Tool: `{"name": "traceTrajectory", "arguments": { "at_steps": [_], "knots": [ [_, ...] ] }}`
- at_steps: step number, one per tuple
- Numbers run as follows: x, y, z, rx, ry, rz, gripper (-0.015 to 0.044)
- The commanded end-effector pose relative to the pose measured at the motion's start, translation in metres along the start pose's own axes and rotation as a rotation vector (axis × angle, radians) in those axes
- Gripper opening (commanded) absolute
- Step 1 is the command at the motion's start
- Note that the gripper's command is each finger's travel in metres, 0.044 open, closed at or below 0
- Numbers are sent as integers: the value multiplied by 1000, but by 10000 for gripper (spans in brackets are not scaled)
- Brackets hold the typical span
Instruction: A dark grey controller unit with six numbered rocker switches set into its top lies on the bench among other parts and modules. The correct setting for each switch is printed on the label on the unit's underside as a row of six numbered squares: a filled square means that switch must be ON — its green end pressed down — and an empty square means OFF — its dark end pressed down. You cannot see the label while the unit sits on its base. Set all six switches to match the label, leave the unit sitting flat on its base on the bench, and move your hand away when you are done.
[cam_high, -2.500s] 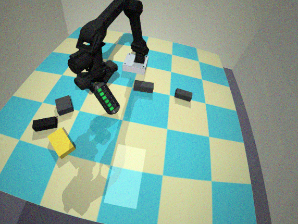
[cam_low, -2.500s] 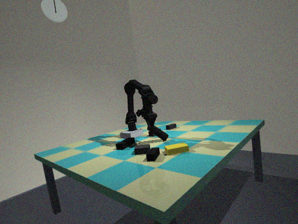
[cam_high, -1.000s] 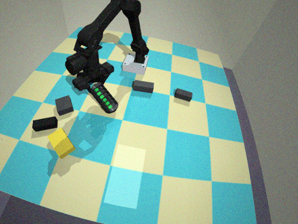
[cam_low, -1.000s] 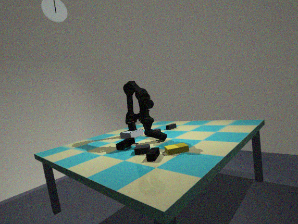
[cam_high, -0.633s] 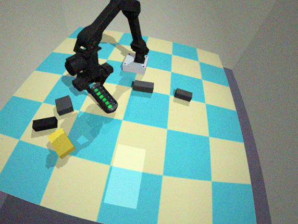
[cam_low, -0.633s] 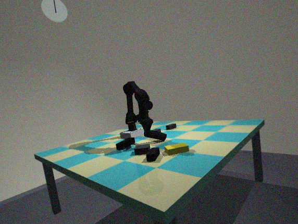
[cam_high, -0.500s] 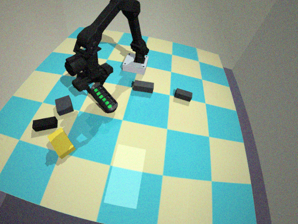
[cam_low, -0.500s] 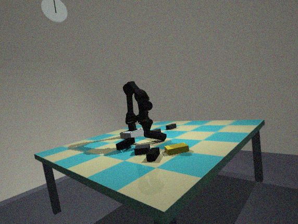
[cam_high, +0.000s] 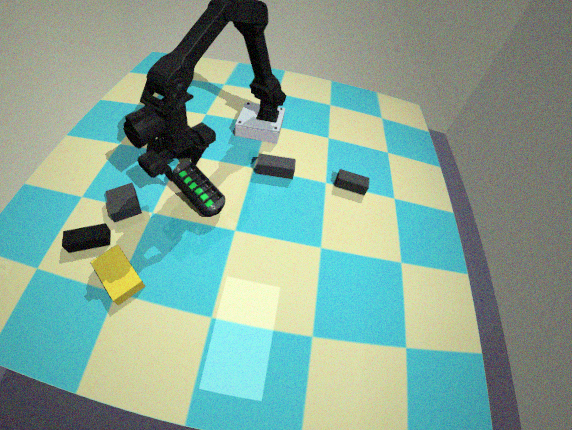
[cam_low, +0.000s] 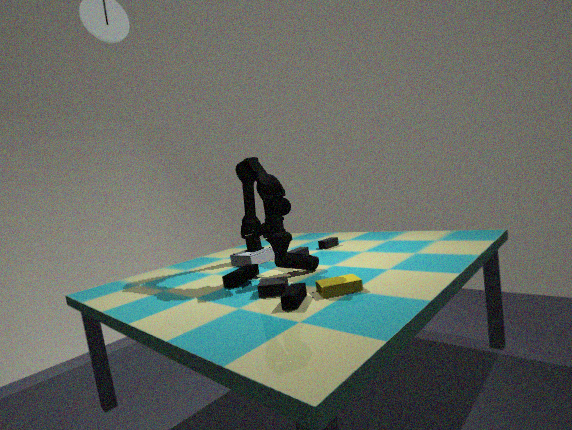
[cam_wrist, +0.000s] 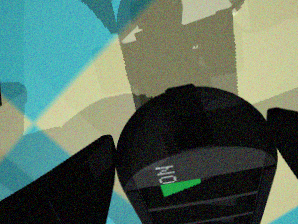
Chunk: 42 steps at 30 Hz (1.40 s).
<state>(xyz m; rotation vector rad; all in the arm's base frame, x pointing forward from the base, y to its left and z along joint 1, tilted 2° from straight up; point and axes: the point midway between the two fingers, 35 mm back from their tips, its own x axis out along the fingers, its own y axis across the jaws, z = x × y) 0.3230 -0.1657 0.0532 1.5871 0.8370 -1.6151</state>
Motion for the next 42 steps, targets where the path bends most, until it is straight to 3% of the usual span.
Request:
{"name": "traceTrajectory", "arguments": {
  "at_steps": [1,42],
  "knots": [
    [3,-1,0,-9,2,-3,338],
    [32,-1,1,-9,2,-3,338]
  ]
}}
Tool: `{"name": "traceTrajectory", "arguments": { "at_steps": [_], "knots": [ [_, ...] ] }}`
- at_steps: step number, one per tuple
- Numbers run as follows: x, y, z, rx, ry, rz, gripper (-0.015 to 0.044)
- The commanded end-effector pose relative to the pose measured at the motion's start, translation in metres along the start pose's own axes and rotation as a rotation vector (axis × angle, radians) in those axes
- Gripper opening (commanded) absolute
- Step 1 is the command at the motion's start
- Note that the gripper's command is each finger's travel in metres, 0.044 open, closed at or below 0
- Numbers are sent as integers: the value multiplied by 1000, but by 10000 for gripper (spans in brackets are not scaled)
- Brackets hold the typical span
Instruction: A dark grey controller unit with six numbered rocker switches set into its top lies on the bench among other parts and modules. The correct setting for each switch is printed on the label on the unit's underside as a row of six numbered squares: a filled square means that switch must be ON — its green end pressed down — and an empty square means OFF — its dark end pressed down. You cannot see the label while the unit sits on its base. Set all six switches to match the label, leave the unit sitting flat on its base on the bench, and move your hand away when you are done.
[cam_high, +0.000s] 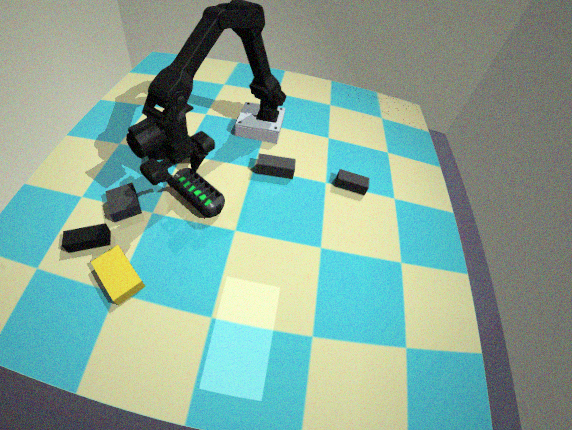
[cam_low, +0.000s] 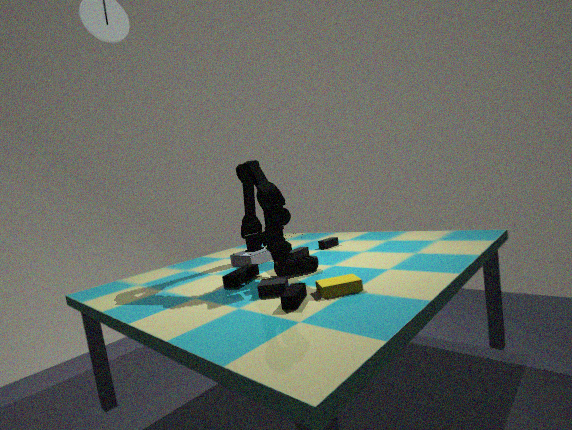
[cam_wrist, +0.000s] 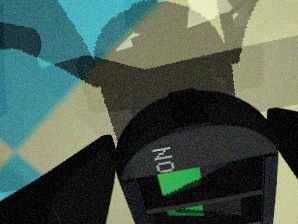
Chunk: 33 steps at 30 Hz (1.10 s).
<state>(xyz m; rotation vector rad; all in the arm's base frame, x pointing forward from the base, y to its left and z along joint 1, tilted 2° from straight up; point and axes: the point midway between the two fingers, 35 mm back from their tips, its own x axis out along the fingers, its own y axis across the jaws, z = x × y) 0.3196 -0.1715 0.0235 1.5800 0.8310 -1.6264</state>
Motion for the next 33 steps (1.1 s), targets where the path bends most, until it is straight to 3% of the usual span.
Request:
{"name": "traceTrajectory", "arguments": {
  "at_steps": [1,9,13,22,27,33],
  "knots": [
    [2,-1,-5,-13,13,-1,338],
    [2,0,-2,-5,5,0,338],
    [2,0,0,0,0,0,440],
    [0,0,-3,-1,0,0,440],
    [-37,0,-58,-1,5,1,440],
    [-39,-1,-60,0,5,0,440]
  ]
}}
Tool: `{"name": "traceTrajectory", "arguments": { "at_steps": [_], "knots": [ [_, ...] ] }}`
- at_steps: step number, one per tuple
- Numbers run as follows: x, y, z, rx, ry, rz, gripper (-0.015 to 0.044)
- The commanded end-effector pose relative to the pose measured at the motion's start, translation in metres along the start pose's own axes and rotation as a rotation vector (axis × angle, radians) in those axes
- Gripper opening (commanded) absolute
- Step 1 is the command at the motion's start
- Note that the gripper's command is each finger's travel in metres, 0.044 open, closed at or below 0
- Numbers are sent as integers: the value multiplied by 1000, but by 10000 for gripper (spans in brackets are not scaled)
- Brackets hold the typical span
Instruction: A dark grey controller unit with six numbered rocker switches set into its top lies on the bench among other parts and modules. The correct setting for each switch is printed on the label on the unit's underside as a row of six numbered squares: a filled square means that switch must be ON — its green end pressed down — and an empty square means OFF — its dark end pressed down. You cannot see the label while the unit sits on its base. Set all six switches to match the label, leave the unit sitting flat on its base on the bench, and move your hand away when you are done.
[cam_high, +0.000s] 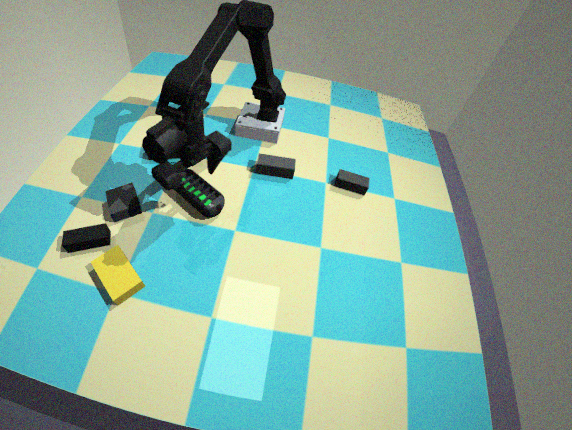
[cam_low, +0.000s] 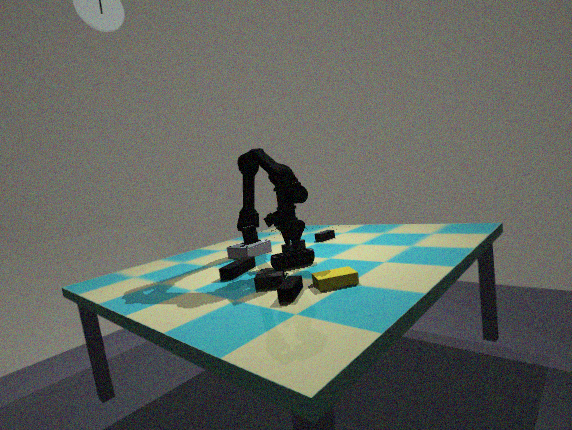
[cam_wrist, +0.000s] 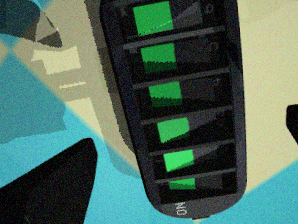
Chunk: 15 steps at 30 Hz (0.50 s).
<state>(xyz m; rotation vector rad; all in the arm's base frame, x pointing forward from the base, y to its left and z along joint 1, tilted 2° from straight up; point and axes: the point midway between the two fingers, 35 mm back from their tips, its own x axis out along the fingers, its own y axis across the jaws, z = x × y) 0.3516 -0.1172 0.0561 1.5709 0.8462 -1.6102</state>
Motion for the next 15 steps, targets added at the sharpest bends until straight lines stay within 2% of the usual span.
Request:
{"name": "traceTrajectory", "arguments": {
  "at_steps": [1,15],
  "knots": [
    [-4,1,1,19,0,0,440],
    [-6,1,8,15,1,-1,440]
  ]
}}
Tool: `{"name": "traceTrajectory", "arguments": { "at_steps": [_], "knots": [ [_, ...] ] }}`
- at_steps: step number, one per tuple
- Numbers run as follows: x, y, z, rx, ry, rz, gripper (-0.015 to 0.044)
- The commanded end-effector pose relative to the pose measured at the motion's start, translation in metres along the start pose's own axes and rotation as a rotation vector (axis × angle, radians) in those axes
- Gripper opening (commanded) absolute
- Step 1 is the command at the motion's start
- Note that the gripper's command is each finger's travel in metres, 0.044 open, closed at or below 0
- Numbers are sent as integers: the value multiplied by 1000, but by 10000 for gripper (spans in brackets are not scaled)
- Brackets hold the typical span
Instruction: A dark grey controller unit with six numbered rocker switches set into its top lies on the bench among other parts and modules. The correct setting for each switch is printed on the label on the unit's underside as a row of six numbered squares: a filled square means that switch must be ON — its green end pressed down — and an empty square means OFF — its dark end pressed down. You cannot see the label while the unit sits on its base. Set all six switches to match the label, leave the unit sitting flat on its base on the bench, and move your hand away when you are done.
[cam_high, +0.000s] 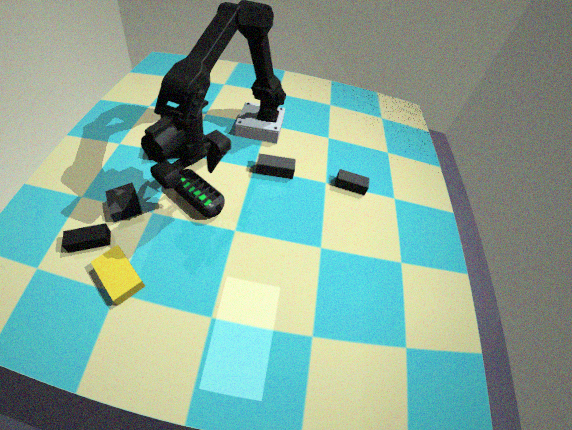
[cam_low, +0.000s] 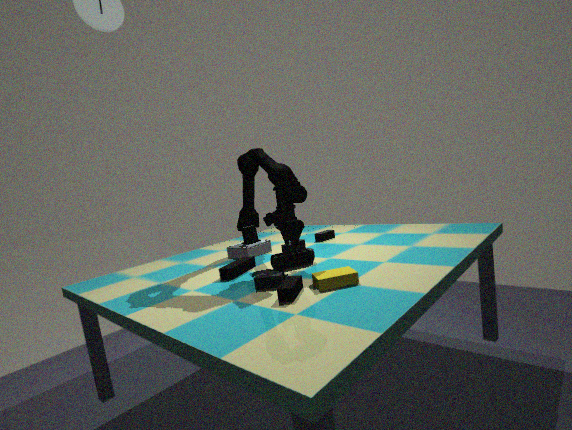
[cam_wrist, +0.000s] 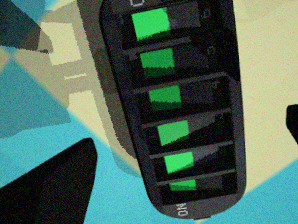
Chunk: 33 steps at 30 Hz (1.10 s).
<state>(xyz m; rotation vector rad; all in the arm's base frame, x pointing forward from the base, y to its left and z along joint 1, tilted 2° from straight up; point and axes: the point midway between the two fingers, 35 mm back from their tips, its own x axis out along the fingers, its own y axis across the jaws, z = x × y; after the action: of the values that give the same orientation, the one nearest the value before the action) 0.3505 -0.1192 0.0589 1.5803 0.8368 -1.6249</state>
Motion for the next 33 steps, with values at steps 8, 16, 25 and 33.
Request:
{"name": "traceTrajectory", "arguments": {
  "at_steps": [8,16,25,33],
  "knots": [
    [-23,1,54,-29,10,2,440],
    [-14,2,54,-30,10,2,440],
    [1,3,54,-30,10,2,440],
    [14,3,53,-29,10,2,440]
  ]
}}
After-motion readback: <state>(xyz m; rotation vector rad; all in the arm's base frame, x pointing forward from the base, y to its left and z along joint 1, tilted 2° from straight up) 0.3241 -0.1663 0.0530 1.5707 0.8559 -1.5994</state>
